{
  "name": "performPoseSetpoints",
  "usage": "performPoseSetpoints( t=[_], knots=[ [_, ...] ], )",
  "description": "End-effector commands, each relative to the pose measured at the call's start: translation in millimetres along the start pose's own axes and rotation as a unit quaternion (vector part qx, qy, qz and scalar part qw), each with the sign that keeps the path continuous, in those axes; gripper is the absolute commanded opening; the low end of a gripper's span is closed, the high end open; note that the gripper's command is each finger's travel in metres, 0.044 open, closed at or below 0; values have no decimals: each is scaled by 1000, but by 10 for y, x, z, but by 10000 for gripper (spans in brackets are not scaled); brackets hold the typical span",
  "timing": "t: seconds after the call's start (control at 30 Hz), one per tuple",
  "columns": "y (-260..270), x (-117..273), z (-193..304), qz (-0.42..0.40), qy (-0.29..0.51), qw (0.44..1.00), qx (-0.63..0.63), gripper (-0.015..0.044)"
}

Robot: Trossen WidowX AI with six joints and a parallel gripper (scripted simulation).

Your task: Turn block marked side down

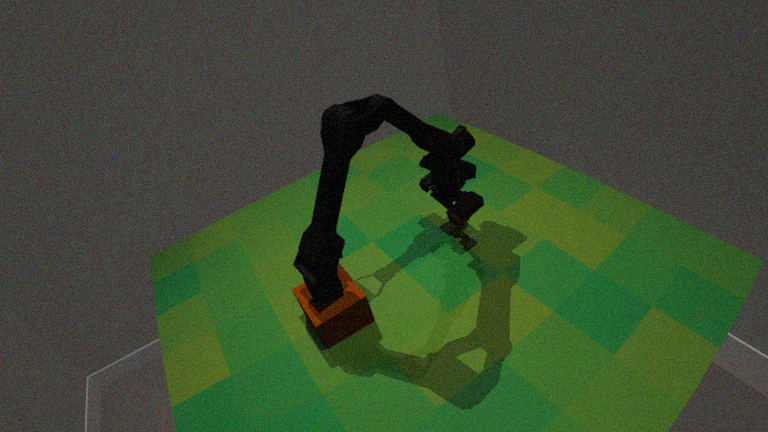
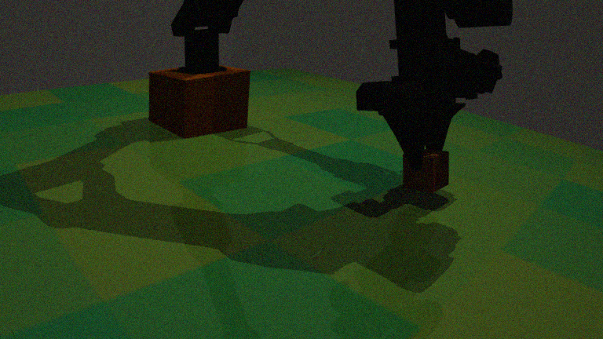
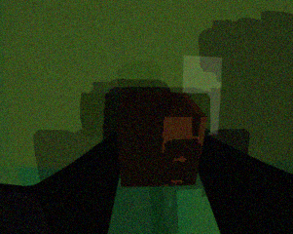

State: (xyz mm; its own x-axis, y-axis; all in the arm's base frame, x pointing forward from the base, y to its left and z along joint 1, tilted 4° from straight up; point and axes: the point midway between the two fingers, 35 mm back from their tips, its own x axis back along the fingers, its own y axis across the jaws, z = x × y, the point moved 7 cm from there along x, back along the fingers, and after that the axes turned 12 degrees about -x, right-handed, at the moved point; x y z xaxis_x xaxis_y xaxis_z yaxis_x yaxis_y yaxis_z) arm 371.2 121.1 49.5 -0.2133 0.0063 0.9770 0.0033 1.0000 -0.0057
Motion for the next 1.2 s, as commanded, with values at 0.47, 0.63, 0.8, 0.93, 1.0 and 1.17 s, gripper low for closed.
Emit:
performPoseSetpoints(
  t=[0.47,0.63,0.8,0.93,1.0,1.17],
  knots=[
    [-63,-14,262,-27,-134,991,3,0],
    [-75,-6,302,-31,-151,988,3,0],
    [-72,-52,305,-33,-162,986,3,0],
    [-66,-166,321,-40,-191,981,4,0],
    [-65,-217,332,-43,-205,978,4,0],
    [-68,-328,371,-51,-240,969,5,0]
  ],
)
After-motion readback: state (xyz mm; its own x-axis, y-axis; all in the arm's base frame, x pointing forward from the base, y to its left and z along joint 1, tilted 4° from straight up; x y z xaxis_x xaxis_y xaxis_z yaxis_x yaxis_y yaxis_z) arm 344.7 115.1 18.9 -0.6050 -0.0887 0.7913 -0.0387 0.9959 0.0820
